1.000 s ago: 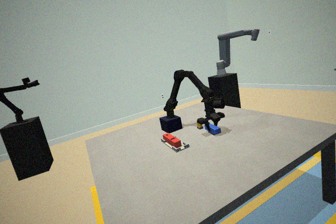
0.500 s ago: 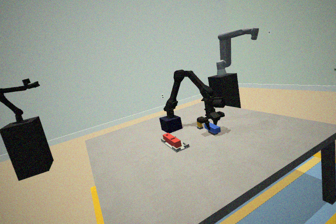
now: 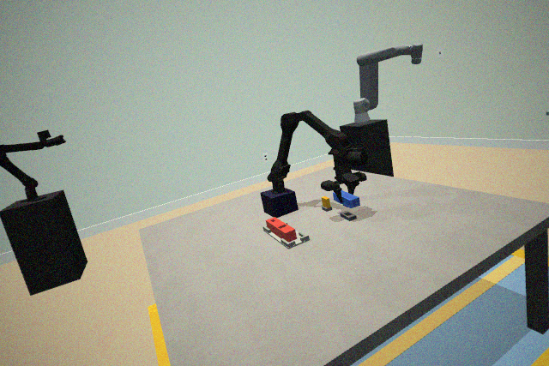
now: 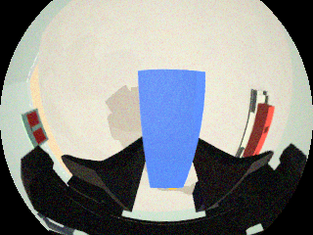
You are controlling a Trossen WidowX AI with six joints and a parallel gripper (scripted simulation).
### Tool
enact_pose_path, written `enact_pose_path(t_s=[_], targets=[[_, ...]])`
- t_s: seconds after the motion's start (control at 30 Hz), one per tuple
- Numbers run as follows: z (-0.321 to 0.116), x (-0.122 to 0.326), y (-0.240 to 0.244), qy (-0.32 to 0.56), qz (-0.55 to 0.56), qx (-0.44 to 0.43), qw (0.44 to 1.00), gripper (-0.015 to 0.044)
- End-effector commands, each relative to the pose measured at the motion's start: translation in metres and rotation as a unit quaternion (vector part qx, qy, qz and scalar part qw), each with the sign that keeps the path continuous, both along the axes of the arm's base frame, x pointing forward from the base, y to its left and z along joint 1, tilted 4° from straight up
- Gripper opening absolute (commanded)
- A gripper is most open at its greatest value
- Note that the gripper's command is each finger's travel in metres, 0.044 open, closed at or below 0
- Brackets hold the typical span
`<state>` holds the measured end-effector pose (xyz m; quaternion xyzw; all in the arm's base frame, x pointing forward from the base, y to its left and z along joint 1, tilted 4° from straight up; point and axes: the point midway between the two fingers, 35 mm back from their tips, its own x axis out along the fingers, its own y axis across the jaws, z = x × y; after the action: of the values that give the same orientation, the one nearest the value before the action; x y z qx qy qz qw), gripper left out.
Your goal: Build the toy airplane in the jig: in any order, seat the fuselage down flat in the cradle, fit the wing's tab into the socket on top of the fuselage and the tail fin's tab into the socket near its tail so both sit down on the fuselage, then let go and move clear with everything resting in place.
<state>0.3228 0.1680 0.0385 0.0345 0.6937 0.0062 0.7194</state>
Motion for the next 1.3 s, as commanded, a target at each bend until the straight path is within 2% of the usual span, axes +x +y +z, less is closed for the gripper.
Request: enact_pose_path(t_s=[0.0, 0.6, 0.77, 1.27], targets=[[0.018, 0.001, 0.000, -0.006, 0.002, 0.004, 1.000, 0.0000], [0.074, -0.007, -0.006, -0.006, 0.000, 0.007, 1.000, 0.0000], [0.074, -0.006, -0.008, -0.006, -0.005, 0.007, 1.000, 0.0000], [0.063, 0.007, -0.055, 0.000, -0.119, 0.008, 0.993, 0.0000]])
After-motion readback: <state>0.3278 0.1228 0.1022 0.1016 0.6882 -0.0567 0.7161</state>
